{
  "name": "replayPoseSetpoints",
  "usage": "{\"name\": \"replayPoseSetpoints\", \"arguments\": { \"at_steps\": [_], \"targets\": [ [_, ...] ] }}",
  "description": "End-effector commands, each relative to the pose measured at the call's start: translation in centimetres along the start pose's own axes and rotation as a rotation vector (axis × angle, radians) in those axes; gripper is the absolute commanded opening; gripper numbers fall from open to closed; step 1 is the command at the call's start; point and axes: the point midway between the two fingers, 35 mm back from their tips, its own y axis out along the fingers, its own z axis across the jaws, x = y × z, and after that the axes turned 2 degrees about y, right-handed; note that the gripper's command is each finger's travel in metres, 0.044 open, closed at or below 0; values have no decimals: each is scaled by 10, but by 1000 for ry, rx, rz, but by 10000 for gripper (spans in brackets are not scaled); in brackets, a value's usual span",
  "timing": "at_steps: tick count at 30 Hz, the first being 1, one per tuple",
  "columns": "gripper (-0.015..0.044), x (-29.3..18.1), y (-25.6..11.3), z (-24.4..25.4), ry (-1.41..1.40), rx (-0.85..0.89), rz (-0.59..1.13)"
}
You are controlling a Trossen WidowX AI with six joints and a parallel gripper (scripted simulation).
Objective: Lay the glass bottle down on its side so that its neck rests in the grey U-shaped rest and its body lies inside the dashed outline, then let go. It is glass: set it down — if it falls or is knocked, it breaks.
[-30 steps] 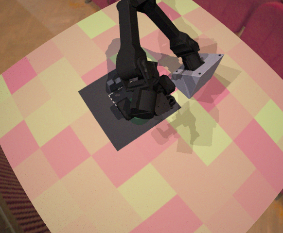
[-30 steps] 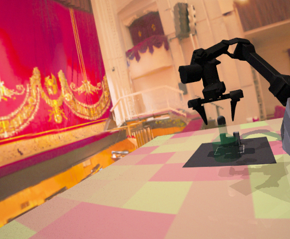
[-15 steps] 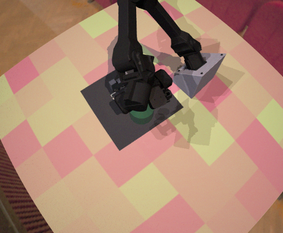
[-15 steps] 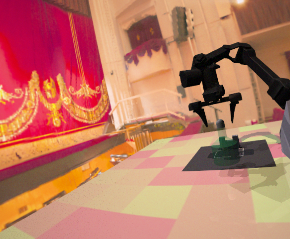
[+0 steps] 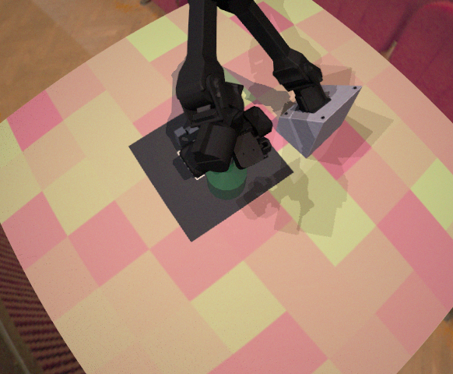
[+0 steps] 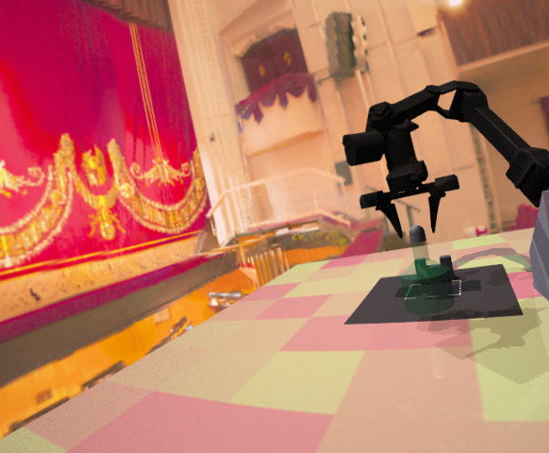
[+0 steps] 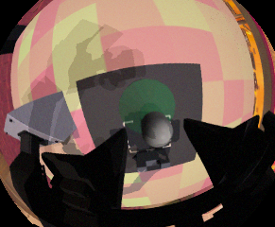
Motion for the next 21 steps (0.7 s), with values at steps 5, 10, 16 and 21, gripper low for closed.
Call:
{"name": "replayPoseSetpoints", "arguments": {
  "at_steps": [5,10,16,21],
  "targets": [
    [121,-1,0,0,-5,-3,5],
    [121,-1,0,0,-5,-3,5],
    [121,-1,0,0,-5,-3,5],
    [121,-1,0,0,-5,-3,5]
  ]
}}
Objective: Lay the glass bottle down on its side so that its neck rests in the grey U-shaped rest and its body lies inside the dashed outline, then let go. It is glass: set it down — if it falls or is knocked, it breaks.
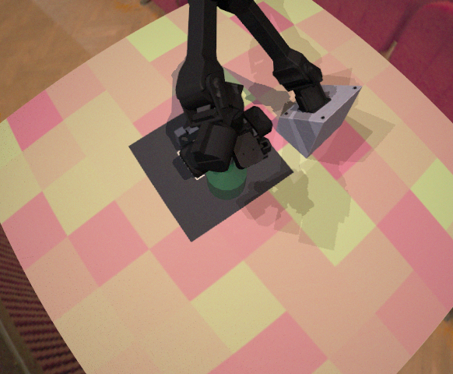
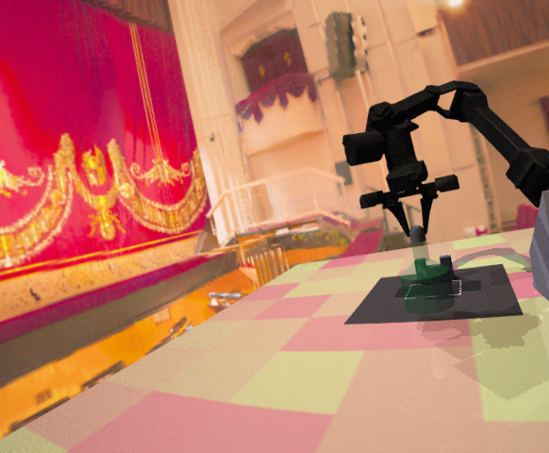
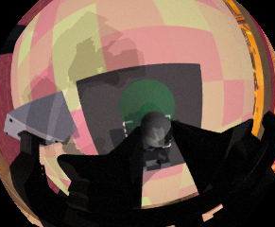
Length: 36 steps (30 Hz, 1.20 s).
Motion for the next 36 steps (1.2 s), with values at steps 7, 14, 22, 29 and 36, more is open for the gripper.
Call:
{"name": "replayPoseSetpoints", "arguments": {
  "at_steps": [7,14,22,29,36],
  "targets": [
    [121,-4,-1,0,0,0,0],
    [121,-12,-4,-1,2,0,-5],
    [121,-18,-5,-1,3,4,-19],
    [121,-23,-6,-1,4,7,-32],
    [121,-29,-7,-2,6,11,-45]
  ]
}}
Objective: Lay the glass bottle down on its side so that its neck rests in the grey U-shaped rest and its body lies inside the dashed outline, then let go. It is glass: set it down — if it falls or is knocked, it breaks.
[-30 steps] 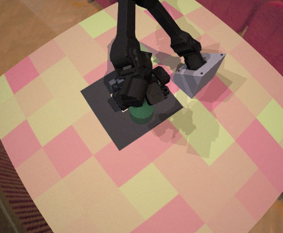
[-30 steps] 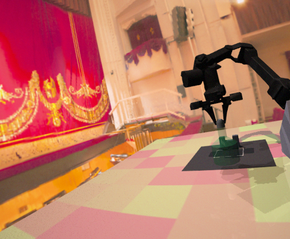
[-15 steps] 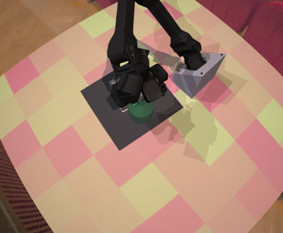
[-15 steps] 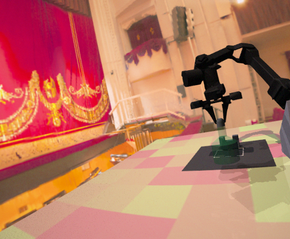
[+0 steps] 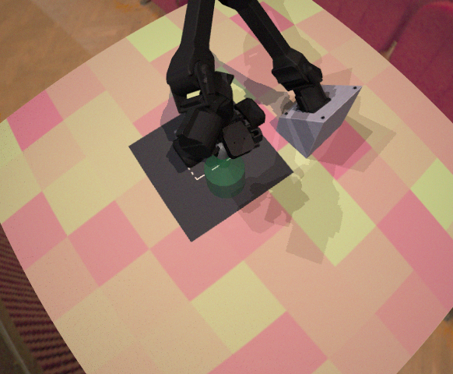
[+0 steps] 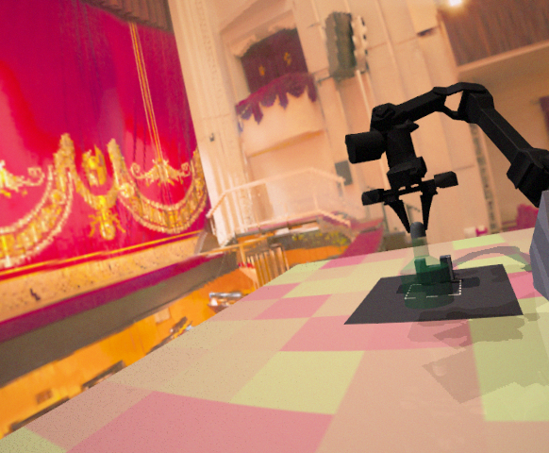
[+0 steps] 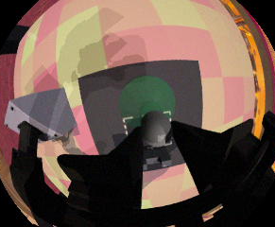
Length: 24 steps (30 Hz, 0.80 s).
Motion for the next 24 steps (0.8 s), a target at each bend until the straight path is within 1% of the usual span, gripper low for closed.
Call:
{"name": "replayPoseSetpoints", "arguments": {
  "at_steps": [1,24],
  "targets": [
    [121,-10,-2,0,-1,-2,8],
    [121,-26,-5,-1,2,8,-40]
  ]
}}
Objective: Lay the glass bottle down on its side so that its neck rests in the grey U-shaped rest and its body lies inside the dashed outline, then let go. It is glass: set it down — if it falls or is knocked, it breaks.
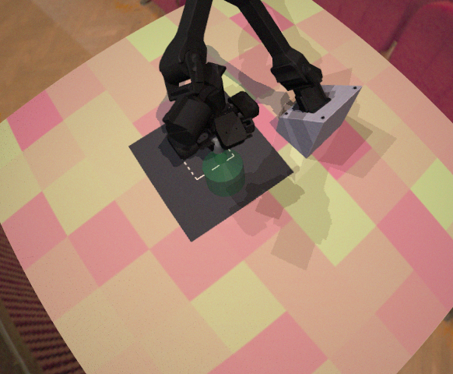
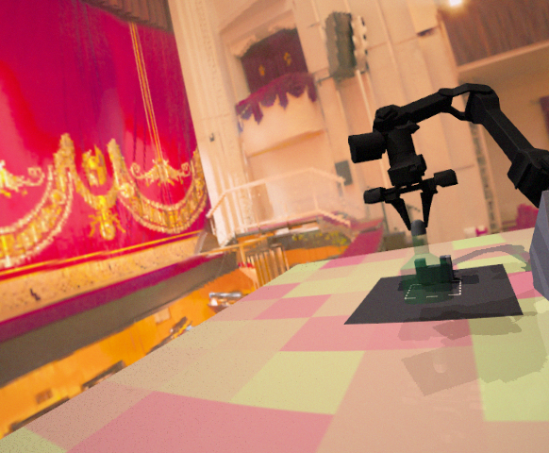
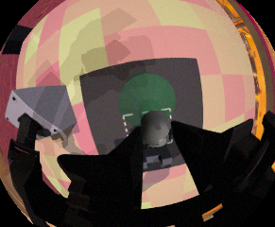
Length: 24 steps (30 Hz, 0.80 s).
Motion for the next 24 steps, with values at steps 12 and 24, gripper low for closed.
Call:
{"name": "replayPoseSetpoints", "arguments": {
  "at_steps": [12,24],
  "targets": [
    [121,-18,-3,0,0,2,-16],
    [121,-27,-3,-1,-3,6,-44]
  ]
}}
